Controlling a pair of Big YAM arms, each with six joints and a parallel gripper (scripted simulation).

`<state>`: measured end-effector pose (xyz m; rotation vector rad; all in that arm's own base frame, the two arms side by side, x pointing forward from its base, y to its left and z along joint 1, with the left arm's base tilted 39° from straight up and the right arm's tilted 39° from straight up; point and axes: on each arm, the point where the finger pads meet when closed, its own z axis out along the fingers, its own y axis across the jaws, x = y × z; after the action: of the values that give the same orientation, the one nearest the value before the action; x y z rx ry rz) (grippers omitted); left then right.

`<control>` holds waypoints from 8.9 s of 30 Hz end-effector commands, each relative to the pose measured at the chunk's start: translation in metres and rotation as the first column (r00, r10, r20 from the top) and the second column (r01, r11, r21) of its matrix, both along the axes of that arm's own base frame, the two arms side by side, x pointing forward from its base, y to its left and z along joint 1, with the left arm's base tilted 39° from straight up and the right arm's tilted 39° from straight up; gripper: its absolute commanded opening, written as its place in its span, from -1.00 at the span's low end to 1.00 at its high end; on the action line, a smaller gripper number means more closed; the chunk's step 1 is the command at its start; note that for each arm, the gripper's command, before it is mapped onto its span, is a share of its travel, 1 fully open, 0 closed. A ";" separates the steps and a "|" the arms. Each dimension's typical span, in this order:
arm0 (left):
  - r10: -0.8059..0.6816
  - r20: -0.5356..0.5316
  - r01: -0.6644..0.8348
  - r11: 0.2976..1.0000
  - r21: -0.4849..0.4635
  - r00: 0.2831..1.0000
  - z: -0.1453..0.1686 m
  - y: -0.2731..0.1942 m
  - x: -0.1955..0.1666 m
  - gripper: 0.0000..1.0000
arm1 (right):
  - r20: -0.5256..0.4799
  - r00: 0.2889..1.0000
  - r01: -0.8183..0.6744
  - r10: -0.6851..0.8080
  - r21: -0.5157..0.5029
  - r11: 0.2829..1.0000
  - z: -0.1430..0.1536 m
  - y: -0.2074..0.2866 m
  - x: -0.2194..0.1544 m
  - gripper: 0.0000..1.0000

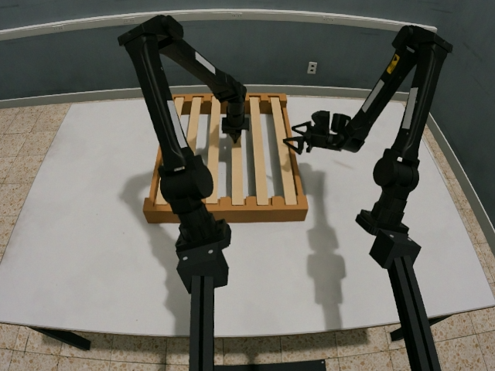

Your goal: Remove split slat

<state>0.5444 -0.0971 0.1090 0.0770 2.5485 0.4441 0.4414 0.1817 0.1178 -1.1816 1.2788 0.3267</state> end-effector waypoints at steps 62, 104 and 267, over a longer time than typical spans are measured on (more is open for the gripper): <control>0.004 0.053 -0.003 1.000 -0.020 0.999 -0.043 -0.078 0.051 -1.00 | 0.012 0.991 0.131 -0.131 -0.002 0.991 0.005 -0.030 0.011 1.00; 0.001 0.062 0.002 0.999 -0.036 0.998 0.007 -0.113 0.014 -1.00 | 0.083 0.994 0.063 -0.069 0.074 0.995 0.045 -0.046 -0.021 1.00; -0.048 0.059 0.046 0.998 0.048 0.997 0.166 0.238 -0.037 -0.34 | -0.003 0.987 -0.157 0.162 -0.253 0.955 0.073 0.073 0.098 1.00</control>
<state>0.5005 0.1015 0.2320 0.0348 2.5140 0.4355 0.5019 0.1917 0.2088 -1.4979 1.2608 0.1918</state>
